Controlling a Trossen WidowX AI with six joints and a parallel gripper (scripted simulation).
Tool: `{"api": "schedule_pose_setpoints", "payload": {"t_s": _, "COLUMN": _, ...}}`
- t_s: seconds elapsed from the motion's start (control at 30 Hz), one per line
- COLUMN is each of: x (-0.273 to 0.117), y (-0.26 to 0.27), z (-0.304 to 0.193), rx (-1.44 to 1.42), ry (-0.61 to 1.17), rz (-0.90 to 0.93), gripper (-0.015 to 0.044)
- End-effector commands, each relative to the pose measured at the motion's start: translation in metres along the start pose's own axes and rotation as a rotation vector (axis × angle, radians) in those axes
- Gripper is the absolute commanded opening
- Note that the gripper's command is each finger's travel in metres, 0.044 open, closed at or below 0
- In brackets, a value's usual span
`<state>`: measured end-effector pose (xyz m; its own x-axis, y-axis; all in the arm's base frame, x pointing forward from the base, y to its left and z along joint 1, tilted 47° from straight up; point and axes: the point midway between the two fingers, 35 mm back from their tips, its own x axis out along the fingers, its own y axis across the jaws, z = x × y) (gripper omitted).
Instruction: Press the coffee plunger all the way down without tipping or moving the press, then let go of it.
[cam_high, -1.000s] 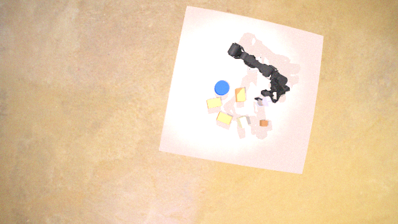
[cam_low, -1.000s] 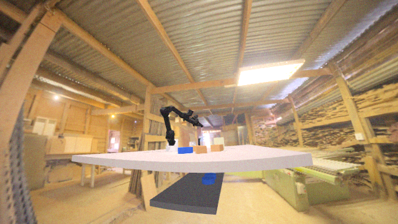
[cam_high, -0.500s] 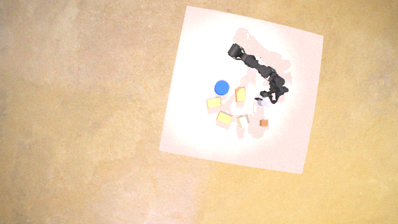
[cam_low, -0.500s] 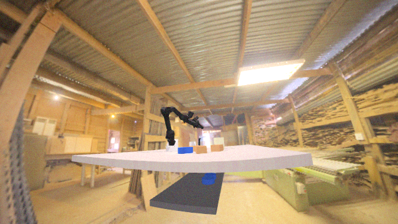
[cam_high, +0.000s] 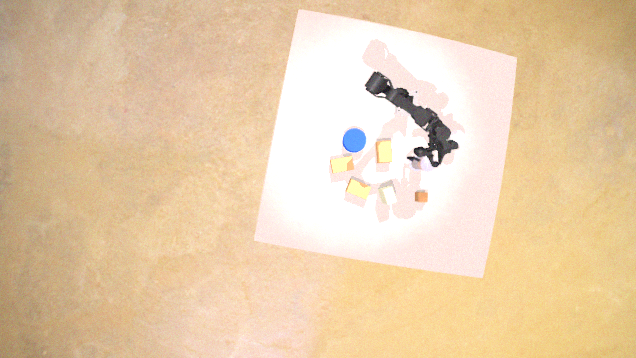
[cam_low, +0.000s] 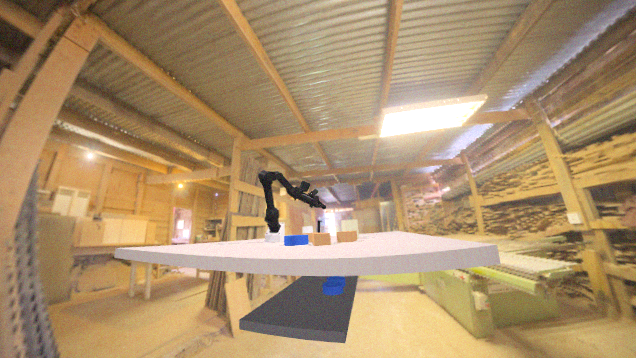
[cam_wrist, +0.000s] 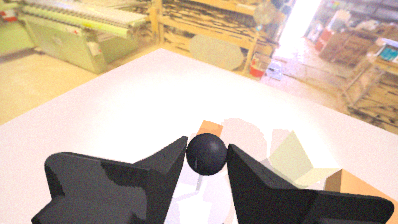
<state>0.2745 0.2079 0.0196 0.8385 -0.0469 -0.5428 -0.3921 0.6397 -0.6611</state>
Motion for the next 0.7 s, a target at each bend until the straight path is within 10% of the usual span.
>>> {"api": "schedule_pose_setpoints", "payload": {"t_s": 0.0, "x": 0.010, "y": 0.000, "z": -0.027, "rx": -0.033, "ry": 0.056, "rz": 0.000, "gripper": 0.0125}}
{"api": "schedule_pose_setpoints", "payload": {"t_s": 0.67, "x": 0.026, "y": -0.001, "z": -0.035, "rx": -0.034, "ry": 0.053, "rz": -0.003, "gripper": 0.0125}}
